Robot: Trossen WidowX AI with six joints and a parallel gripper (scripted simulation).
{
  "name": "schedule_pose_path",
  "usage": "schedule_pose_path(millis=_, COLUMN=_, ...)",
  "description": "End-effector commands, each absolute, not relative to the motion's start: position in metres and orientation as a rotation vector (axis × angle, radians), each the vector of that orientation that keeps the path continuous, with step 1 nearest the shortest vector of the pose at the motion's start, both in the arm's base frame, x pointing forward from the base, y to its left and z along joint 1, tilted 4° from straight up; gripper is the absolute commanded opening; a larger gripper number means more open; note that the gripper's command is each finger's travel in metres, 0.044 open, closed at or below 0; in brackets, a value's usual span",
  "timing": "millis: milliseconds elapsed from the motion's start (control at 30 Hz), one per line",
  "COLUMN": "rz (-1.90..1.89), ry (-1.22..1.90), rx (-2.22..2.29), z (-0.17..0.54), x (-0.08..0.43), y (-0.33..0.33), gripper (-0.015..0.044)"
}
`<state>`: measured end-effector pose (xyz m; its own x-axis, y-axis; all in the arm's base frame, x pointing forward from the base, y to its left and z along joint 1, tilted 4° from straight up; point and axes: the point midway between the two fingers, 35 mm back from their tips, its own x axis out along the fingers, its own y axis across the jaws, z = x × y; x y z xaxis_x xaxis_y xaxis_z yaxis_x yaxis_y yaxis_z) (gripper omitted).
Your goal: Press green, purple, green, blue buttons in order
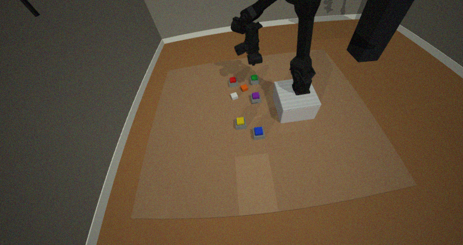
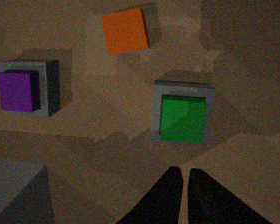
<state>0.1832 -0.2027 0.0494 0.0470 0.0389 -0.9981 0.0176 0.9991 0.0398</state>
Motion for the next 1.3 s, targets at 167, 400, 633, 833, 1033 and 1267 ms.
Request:
schedule_pose_path(millis=167, rz=0.013, ry=1.520, rx=0.030, z=0.061, x=0.240, y=-0.120, gripper=0.0020)
schedule_pose_path(millis=400, rz=0.012, ry=1.512, rx=0.033, z=0.066, x=0.261, y=-0.035, gripper=0.0020)
schedule_pose_path(millis=633, rz=0.028, ry=1.509, rx=0.044, z=0.070, x=0.254, y=0.053, gripper=0.0020)
schedule_pose_path(millis=833, rz=0.045, ry=1.511, rx=0.058, z=0.072, x=0.225, y=0.121, gripper=0.0020)
schedule_pose_path(millis=1033, rz=0.050, ry=1.512, rx=0.062, z=0.073, x=0.215, y=0.136, gripper=0.0020)
schedule_pose_path(millis=1267, rz=0.050, ry=1.513, rx=0.062, z=0.011, x=0.218, y=0.140, gripper=0.0020)
